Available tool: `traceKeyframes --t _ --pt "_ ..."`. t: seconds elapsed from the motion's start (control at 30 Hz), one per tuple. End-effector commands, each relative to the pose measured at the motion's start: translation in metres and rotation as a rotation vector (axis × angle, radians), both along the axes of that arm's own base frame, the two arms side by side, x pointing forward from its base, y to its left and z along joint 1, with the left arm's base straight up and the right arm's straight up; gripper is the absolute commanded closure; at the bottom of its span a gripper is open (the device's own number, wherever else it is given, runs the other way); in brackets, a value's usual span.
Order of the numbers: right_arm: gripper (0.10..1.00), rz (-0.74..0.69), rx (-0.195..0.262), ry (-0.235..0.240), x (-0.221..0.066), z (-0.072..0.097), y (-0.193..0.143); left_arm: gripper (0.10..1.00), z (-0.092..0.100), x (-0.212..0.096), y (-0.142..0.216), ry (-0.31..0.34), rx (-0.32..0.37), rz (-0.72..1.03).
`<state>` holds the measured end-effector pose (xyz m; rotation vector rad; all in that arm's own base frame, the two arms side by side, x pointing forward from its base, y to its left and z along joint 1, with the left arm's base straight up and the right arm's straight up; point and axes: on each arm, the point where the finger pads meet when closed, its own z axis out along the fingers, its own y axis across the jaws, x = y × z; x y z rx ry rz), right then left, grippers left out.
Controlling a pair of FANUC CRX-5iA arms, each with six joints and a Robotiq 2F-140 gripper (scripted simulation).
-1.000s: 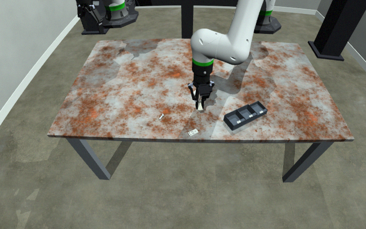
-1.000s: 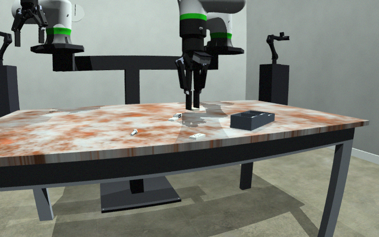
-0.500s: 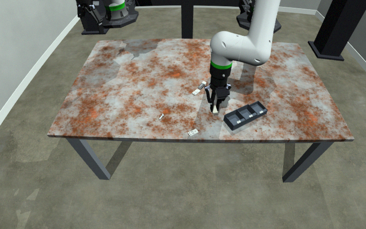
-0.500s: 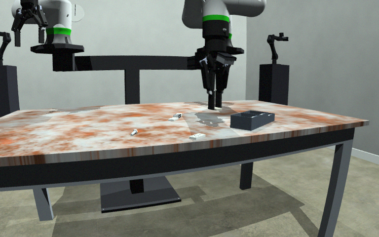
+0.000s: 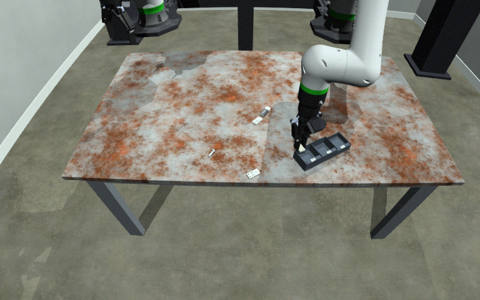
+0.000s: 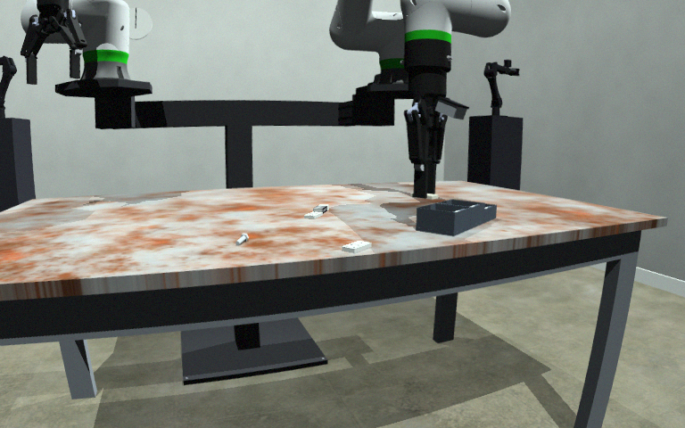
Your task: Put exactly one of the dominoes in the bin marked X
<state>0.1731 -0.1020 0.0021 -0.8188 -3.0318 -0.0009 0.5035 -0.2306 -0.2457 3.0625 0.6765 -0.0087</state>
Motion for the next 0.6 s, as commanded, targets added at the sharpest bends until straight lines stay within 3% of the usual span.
traceKeyframes --t 0.0,0.13,0.43,0.5,0.57 --pt "0.098 0.000 -0.001 -0.001 0.001 0.000 0.000 0.885 0.001 0.005 0.016 -0.004 0.004 0.157" --pt "0.098 0.000 -0.001 -0.001 0.001 0.000 0.000 0.885 0.001 0.010 0.036 -0.003 0.002 0.286" --pt "0.098 0.000 -0.001 -0.001 0.001 0.000 0.000 0.885 0.001 0.010 0.036 0.001 -0.006 0.581" --pt "0.098 0.000 -0.001 -0.001 0.001 0.000 0.000 0.885 0.001 0.010 0.036 0.001 -0.006 0.581" --pt "0.098 0.000 -0.001 -0.001 0.001 0.000 0.000 0.885 0.001 0.010 0.036 0.003 -0.010 0.698"
